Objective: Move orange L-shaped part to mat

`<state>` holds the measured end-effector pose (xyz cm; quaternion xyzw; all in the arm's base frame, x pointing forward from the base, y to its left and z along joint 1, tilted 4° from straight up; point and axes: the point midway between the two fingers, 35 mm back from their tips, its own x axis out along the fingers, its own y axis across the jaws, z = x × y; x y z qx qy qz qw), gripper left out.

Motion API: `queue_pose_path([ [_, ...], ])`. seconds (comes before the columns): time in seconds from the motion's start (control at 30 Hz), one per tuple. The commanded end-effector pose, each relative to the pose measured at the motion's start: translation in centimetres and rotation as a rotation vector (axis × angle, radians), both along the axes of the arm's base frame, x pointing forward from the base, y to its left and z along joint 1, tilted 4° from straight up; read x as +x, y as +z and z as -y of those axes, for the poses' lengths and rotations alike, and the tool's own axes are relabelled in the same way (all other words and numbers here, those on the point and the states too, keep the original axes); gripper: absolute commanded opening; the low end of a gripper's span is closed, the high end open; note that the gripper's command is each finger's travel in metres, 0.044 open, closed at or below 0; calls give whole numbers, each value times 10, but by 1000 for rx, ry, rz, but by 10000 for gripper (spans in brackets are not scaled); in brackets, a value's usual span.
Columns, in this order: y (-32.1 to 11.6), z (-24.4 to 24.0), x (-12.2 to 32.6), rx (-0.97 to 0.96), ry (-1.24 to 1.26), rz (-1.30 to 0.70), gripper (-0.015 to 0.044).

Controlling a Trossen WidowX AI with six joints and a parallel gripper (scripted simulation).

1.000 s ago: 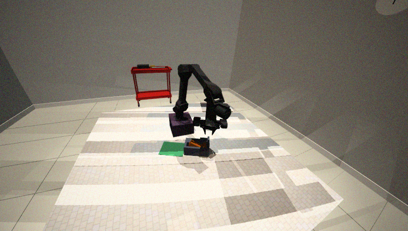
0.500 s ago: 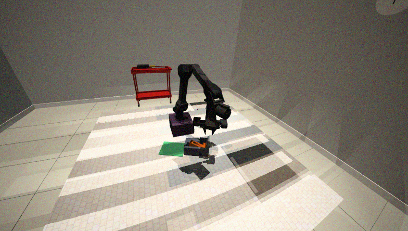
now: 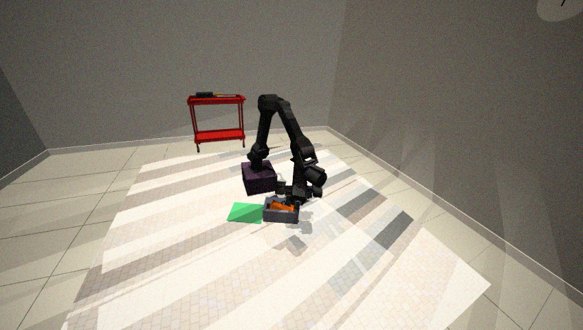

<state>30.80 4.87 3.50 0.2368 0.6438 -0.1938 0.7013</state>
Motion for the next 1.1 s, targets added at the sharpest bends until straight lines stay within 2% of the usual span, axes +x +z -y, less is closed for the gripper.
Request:
queue_pose_path([
  [0.0,-5,0,0,-3,1,1,180],
  [0.7,-38,-1,3,-3,1,0,180],
  [1.07,-39,-1,3,-3,1,0,180],
])
